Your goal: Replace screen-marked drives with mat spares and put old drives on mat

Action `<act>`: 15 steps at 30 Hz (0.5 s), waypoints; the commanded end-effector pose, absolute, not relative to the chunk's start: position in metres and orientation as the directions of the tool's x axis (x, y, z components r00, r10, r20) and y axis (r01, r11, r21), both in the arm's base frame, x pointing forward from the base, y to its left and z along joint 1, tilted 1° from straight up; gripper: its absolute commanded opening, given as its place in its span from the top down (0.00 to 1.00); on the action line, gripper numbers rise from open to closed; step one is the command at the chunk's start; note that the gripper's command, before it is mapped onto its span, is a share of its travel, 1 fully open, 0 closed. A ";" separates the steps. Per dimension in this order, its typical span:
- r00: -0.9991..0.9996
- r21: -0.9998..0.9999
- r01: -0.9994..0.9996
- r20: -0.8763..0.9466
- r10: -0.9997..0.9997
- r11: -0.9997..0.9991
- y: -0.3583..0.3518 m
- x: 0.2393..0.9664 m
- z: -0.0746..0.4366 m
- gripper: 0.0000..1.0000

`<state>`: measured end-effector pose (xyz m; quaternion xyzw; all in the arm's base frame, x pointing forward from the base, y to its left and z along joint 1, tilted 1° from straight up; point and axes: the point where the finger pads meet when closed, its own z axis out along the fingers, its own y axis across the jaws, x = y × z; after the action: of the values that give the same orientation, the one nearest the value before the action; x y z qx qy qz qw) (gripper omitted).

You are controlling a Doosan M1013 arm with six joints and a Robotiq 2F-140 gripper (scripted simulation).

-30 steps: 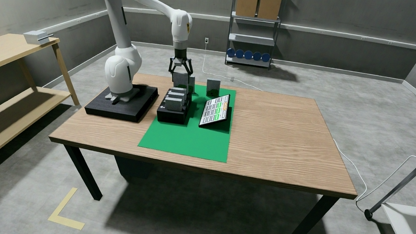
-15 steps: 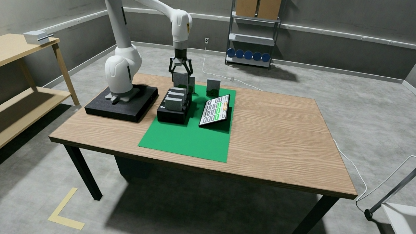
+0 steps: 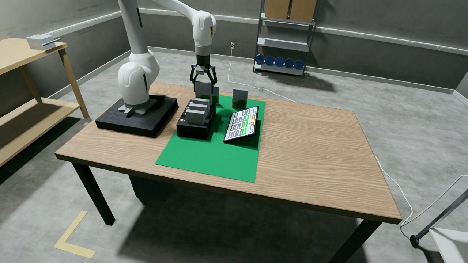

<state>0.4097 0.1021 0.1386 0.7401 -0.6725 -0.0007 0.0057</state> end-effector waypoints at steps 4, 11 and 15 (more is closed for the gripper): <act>0.095 0.009 -0.995 0.006 -0.995 -0.095 0.102 0.410 0.138 0.90; 0.095 0.009 -0.995 0.006 -0.995 -0.095 0.102 0.410 0.135 0.90; 0.095 0.009 -0.995 0.006 -0.995 -0.095 0.102 0.410 0.134 0.90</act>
<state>0.4094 0.1021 0.1346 0.7401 -0.6725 -0.0008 0.0059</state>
